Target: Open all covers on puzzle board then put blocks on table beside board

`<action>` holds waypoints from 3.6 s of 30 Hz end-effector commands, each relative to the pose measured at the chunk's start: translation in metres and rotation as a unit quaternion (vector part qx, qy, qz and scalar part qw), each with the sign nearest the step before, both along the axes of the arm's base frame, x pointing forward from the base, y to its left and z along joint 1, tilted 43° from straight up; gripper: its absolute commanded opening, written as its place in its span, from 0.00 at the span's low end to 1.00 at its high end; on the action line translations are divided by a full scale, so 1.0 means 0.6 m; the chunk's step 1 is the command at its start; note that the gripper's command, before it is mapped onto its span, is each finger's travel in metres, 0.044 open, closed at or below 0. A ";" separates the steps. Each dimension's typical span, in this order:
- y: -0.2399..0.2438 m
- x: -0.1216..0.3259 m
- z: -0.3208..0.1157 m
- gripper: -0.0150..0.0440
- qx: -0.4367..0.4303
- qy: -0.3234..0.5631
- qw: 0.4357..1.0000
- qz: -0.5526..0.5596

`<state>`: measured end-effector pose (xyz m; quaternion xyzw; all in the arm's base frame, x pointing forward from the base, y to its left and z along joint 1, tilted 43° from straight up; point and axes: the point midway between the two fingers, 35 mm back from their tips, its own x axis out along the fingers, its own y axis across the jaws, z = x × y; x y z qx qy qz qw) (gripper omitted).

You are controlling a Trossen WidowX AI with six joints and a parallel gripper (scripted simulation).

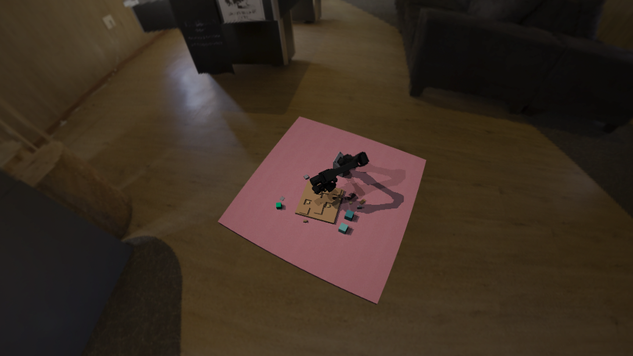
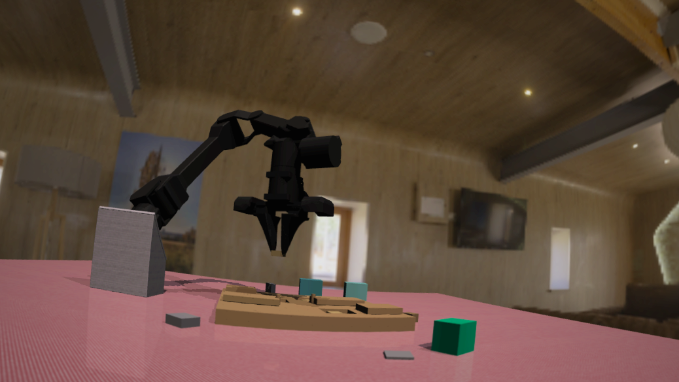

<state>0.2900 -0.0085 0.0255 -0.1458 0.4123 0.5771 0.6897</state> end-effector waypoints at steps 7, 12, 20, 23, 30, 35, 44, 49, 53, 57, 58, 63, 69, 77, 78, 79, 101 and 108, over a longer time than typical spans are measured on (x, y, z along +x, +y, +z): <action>0.043 -0.015 0.044 0.39 -0.005 0.004 1.000 0.002; 0.065 -0.025 0.067 0.39 -0.006 0.004 1.000 0.002; 0.100 -0.047 0.101 0.39 -0.008 0.004 1.000 0.001; 0.112 -0.056 0.113 0.39 -0.008 0.004 1.000 0.001; 0.140 -0.081 0.140 0.39 -0.007 0.004 1.000 0.001; 0.158 -0.102 0.157 0.39 -0.005 0.004 1.000 0.001; 0.188 -0.142 0.184 0.39 0.000 0.004 1.000 0.002; 0.202 -0.166 0.197 0.39 0.003 0.005 1.000 0.002; 0.212 -0.185 0.205 0.39 0.006 0.005 1.000 0.003; 0.214 -0.188 0.205 0.39 0.007 0.006 1.000 0.003; 0.216 -0.187 0.204 0.39 0.006 0.006 1.000 0.003; 0.224 -0.184 0.193 0.39 0.004 0.006 1.000 0.004; 0.234 -0.182 0.180 0.39 0.003 0.005 1.000 0.004; 0.248 -0.179 0.164 0.39 0.001 0.005 1.000 0.005; 0.250 -0.179 0.162 0.39 0.001 0.005 1.000 0.005; 0.252 -0.178 0.160 0.39 0.001 0.005 1.000 0.005; 0.293 -0.179 0.117 0.39 0.002 0.004 1.000 0.004; 0.307 -0.182 0.104 0.39 0.003 0.004 1.000 0.004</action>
